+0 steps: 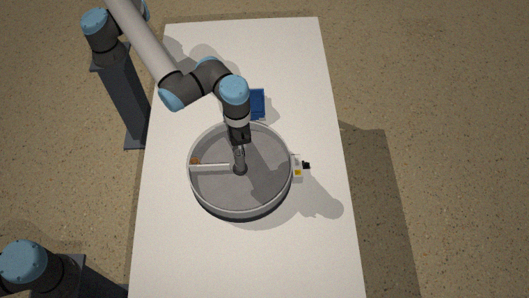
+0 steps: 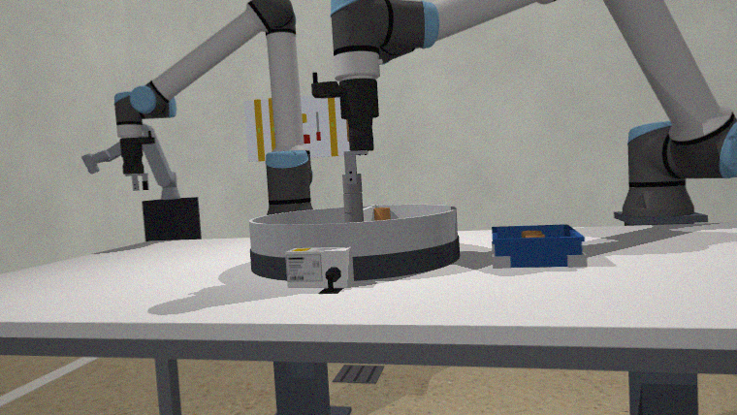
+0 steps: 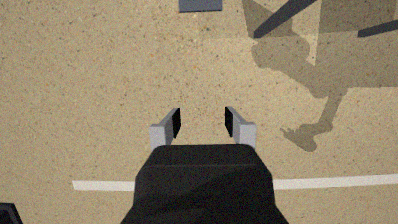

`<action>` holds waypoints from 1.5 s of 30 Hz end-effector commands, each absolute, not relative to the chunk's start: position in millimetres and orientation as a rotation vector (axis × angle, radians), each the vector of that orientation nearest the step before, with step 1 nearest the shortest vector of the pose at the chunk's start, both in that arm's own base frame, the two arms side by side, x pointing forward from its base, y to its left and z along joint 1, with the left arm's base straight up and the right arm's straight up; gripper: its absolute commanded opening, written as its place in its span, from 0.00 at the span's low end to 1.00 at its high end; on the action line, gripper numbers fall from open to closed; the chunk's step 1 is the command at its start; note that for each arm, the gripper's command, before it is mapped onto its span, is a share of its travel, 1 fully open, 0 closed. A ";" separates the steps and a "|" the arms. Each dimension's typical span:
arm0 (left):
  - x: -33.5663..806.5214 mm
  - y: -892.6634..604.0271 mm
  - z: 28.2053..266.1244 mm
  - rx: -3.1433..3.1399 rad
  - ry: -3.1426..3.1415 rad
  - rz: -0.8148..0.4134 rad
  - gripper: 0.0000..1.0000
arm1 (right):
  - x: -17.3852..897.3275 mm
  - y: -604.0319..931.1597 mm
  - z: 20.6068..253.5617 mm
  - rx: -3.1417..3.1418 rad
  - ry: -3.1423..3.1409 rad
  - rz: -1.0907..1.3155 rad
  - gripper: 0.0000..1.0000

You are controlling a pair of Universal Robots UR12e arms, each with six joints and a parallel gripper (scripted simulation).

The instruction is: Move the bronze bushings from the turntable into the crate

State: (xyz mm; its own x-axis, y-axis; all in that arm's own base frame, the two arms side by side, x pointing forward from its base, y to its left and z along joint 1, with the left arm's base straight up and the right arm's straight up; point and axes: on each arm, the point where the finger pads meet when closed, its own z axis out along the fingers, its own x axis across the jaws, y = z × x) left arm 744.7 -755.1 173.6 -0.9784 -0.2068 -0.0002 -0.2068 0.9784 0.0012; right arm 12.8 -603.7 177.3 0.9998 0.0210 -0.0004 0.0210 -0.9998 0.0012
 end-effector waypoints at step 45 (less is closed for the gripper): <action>745.9 -753.7 176.1 -0.328 3.124 -0.003 0.38 | 13.5 -603.9 177.0 3.141 0.035 0.000 1.00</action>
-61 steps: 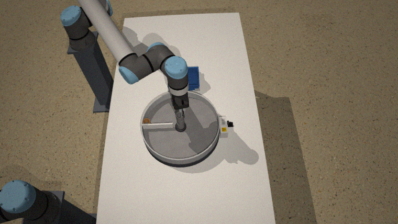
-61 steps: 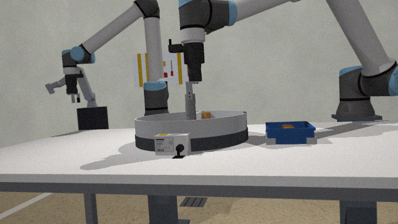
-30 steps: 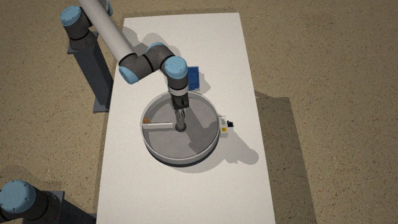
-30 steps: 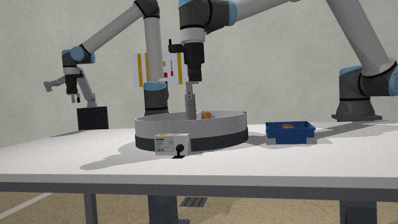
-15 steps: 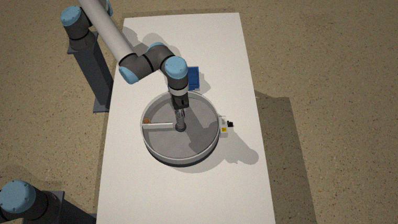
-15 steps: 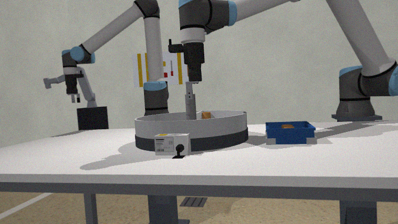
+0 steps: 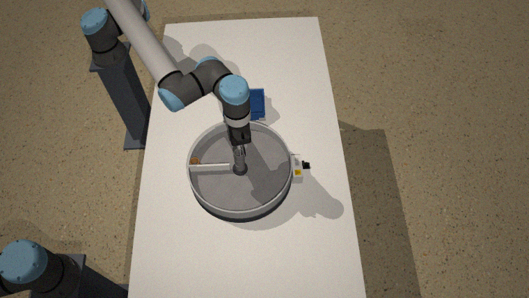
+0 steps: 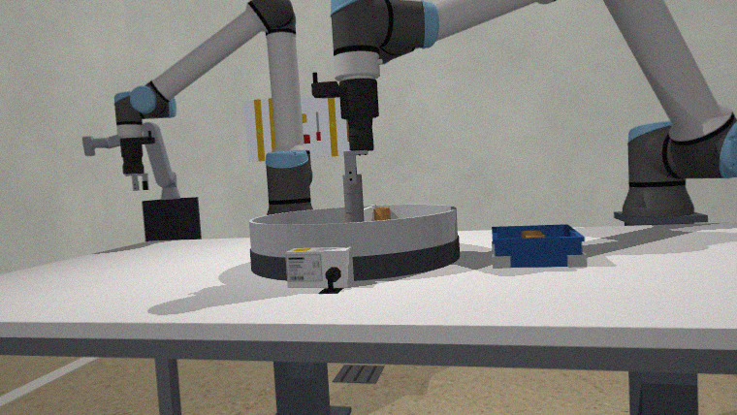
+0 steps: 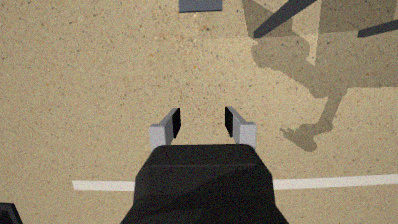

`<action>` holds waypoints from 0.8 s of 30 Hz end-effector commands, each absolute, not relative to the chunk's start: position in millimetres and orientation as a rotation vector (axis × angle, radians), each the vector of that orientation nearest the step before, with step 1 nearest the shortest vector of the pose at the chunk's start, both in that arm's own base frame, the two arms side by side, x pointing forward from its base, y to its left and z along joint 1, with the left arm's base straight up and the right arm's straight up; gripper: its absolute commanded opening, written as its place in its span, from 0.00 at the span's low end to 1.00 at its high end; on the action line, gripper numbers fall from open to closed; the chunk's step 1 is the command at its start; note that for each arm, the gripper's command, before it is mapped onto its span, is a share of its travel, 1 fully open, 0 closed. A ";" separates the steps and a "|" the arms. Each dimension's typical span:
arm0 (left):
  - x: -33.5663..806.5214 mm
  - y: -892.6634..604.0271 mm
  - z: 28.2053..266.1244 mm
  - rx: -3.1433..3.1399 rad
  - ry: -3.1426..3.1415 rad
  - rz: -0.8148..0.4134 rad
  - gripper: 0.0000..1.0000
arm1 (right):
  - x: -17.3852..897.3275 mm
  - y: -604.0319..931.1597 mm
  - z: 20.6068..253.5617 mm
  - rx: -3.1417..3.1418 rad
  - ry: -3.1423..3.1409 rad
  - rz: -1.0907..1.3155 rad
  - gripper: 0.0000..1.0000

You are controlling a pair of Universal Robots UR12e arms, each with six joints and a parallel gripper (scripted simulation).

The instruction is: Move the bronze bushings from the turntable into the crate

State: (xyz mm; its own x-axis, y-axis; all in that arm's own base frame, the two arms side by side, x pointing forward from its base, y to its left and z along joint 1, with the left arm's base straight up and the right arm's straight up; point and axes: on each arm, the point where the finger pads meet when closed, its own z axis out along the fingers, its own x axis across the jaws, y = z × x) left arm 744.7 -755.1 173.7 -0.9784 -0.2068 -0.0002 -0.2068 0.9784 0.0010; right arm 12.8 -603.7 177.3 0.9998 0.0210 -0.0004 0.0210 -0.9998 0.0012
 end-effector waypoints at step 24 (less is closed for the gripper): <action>746.6 -754.6 221.2 -0.328 3.124 -0.002 0.38 | 13.5 -603.9 177.0 3.141 0.035 0.000 1.00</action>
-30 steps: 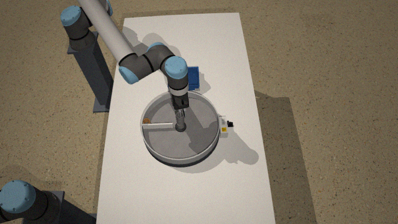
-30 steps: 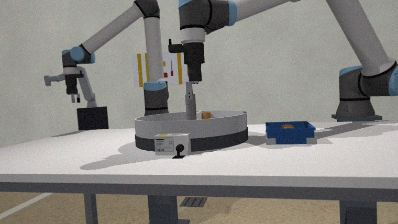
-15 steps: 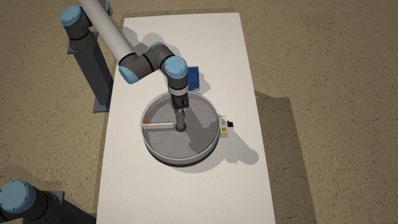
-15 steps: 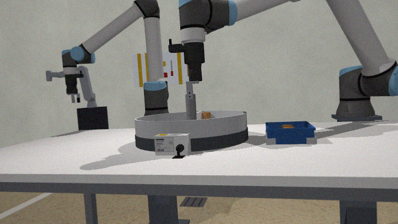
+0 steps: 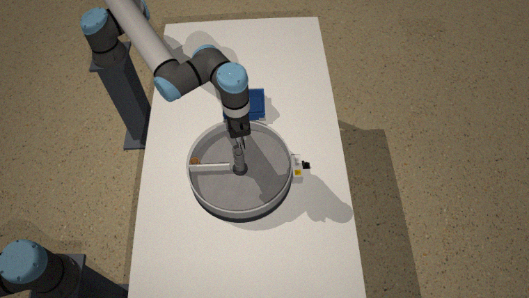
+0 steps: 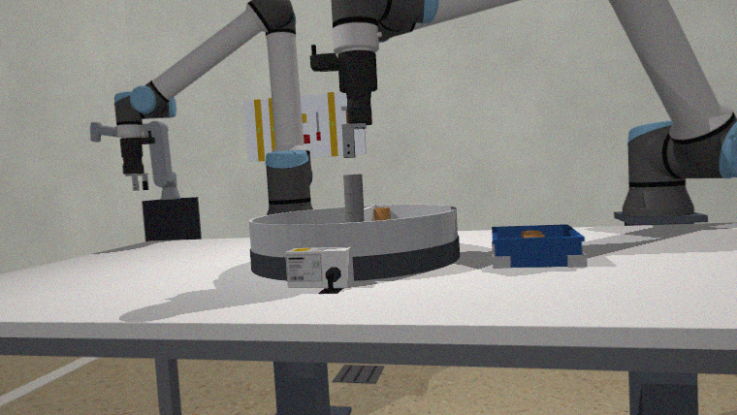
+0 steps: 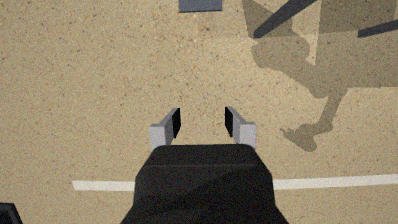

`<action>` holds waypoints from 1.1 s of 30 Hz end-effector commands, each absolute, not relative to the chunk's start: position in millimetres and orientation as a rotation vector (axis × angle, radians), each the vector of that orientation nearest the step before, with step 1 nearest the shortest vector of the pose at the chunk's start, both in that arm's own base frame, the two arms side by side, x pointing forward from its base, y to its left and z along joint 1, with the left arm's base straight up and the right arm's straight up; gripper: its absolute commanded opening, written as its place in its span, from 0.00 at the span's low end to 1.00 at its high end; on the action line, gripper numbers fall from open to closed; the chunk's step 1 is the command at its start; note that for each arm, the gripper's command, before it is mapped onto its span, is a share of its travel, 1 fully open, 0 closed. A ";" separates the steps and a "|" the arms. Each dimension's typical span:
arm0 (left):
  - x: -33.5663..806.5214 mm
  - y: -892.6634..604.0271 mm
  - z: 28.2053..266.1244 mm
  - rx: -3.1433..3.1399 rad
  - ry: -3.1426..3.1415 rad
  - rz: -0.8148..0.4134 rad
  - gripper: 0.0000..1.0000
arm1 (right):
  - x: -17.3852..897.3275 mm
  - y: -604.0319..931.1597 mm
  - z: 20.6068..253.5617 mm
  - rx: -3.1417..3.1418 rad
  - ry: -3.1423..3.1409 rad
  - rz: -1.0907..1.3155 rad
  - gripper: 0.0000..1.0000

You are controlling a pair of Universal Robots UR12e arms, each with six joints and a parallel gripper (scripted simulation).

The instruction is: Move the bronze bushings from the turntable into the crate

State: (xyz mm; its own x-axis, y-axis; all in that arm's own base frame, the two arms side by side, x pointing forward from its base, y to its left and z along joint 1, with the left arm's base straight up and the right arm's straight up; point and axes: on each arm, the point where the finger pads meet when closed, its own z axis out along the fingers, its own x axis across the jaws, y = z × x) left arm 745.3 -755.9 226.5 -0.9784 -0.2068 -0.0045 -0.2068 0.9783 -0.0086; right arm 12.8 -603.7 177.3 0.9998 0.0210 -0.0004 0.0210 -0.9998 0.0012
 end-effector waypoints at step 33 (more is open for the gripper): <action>746.0 -753.8 222.2 -0.328 3.124 -0.003 0.38 | 13.5 -603.9 177.0 3.141 0.035 0.000 1.00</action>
